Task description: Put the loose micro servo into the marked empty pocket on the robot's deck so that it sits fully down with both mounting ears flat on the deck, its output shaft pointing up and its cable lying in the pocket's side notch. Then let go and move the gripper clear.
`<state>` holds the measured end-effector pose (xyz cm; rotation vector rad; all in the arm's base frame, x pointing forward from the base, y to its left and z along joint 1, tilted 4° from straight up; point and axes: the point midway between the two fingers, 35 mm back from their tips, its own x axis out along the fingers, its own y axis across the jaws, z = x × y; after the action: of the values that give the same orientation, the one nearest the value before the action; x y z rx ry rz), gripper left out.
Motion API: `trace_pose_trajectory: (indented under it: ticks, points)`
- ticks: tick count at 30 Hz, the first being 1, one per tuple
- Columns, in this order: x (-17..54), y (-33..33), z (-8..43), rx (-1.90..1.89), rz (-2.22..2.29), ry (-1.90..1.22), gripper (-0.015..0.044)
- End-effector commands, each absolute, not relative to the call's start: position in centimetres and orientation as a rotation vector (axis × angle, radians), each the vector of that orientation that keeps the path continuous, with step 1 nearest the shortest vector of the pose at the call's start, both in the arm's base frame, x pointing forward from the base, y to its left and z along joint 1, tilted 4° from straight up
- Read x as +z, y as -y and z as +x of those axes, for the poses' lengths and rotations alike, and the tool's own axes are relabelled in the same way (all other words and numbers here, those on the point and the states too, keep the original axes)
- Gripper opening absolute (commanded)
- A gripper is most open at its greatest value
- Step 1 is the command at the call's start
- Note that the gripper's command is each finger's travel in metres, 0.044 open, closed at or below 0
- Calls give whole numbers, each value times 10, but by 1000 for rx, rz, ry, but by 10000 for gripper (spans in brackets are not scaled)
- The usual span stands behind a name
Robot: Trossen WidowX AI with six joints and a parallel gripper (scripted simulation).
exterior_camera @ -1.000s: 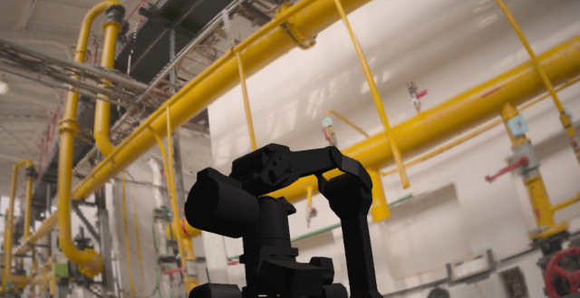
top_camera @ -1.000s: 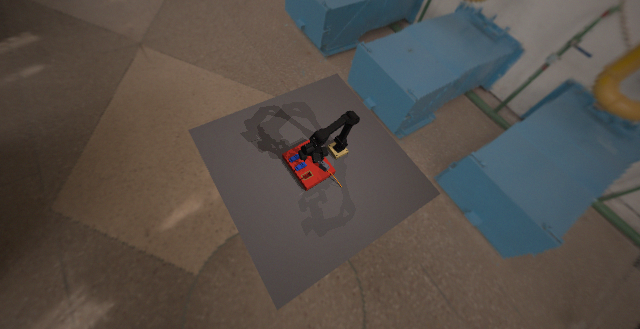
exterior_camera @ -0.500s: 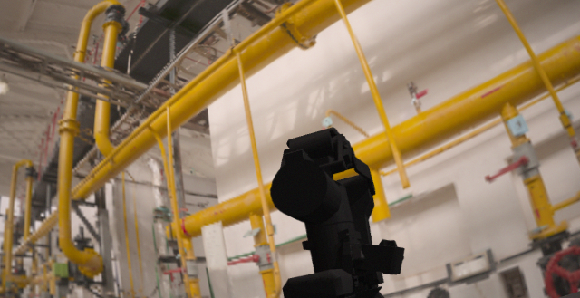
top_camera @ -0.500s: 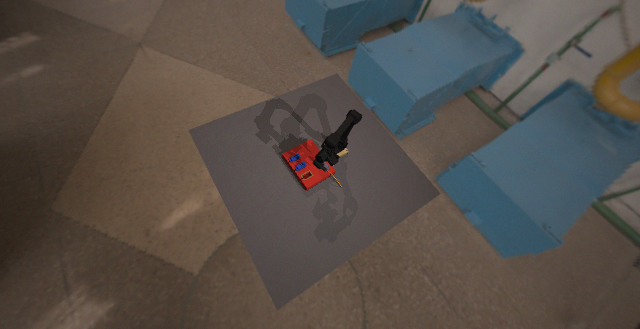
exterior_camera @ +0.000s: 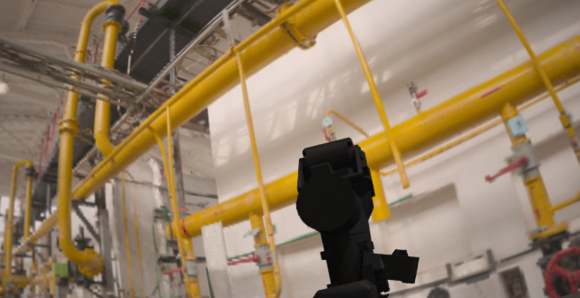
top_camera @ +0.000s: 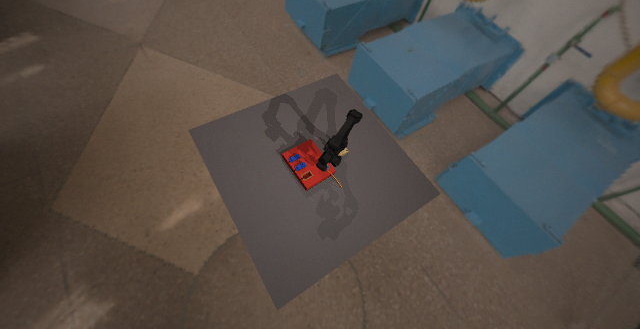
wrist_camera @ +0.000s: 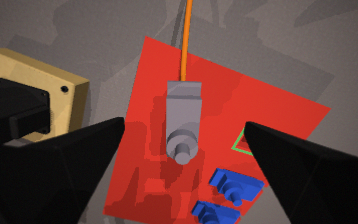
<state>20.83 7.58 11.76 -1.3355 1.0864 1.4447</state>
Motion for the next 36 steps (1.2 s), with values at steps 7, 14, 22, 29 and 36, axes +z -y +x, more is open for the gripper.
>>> trace_pose_trajectory:
  ticks: [7, 14, 22, 29, 36]
  points:
    - [104, -77, 207, 1450, -1334, -1083, 440]
    - [93, -78, 206, 1450, -1334, -1083, 440]
    - [89, -78, 206, 1450, -1334, -1083, 335]
    - [89, -78, 206, 1450, -1334, -1083, 151]
    - [89, -78, 206, 1450, -1334, -1083, 85]
